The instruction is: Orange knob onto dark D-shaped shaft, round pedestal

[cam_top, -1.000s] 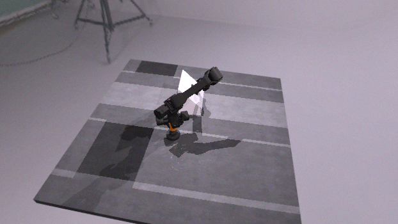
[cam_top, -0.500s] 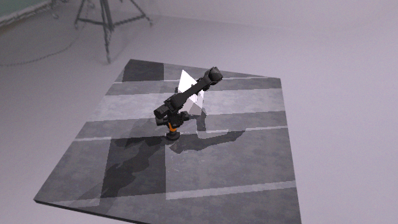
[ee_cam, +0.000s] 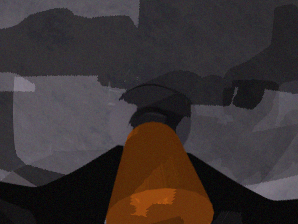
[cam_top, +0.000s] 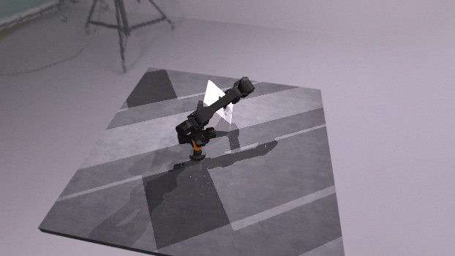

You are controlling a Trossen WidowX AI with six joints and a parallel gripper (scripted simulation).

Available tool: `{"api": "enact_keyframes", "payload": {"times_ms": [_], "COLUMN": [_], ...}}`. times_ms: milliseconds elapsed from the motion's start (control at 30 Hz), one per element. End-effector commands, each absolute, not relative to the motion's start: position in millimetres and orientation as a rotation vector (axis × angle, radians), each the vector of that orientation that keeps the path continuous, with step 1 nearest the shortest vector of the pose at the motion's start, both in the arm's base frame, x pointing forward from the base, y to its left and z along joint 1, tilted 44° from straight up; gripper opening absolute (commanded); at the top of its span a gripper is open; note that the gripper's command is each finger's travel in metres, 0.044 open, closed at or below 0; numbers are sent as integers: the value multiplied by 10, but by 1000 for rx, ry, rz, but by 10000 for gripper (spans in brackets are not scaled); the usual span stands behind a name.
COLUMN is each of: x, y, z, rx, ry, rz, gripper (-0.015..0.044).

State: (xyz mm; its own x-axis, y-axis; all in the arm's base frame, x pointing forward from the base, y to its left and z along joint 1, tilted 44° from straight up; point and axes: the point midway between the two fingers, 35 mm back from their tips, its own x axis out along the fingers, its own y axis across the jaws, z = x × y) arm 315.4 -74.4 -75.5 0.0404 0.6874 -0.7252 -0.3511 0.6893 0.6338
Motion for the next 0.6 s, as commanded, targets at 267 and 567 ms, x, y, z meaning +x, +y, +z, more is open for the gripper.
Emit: {"api": "enact_keyframes", "payload": {"times_ms": [267,567], "x": [3136,3164], "y": [-763,-767], "z": [-694,-706], "rx": [318,318], "ry": [1303,1303], "rz": [813,813], "gripper": [0,0]}}
